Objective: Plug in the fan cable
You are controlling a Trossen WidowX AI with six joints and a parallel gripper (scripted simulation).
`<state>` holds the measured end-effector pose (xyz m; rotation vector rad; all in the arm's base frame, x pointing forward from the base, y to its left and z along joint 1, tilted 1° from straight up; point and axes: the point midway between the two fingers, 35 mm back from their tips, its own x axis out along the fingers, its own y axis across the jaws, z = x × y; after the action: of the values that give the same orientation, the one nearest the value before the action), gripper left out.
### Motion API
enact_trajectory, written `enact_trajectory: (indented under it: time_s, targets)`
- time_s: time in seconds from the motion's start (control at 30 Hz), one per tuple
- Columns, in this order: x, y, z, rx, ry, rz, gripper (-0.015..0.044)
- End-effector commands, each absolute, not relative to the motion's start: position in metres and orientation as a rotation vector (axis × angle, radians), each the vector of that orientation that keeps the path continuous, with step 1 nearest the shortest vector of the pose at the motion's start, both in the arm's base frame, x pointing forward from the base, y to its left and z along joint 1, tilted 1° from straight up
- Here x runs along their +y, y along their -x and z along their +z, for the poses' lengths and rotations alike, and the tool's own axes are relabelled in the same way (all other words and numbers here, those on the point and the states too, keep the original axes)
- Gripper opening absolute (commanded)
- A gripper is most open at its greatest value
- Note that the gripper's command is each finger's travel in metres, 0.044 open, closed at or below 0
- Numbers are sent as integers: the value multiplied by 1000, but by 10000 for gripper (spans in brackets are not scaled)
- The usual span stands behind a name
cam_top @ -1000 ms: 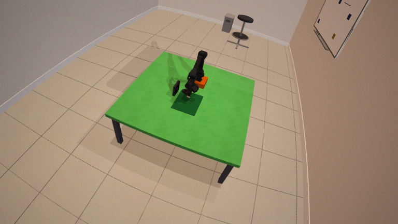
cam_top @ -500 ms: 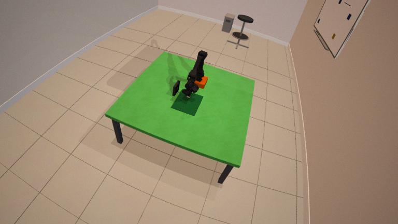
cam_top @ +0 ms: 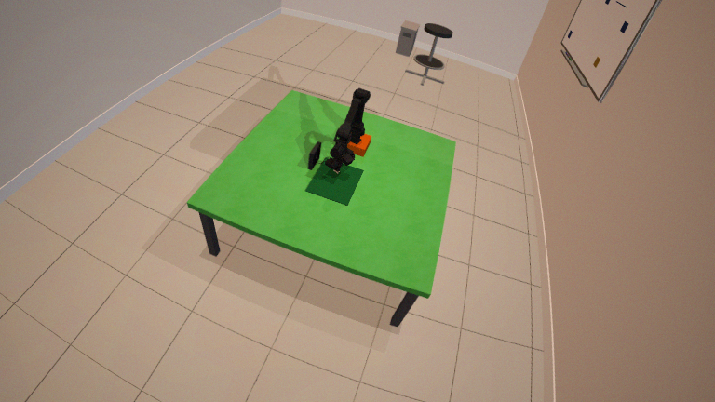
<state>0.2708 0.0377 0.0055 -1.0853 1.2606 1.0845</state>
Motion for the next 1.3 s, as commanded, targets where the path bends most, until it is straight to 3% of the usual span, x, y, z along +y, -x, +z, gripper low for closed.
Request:
enact_trajectory:
  time_s: [0.0, 0.23, 0.57, 0.8, 1.03, 1.27]
  targets:
    - [38, -270, 1, 1264, 1083, 1084, 0]
    - [38, -270, -2, 1264, 1083, 1084, 0]
    - [38, -271, 1, 1260, 1085, 1084, 260]
    - [37, -271, 53, 1263, 1083, 1084, 260]
    - [39, -271, 57, 1263, 1083, 1084, 260]
    - [133, -294, 60, 1257, 1078, 1087, 260]
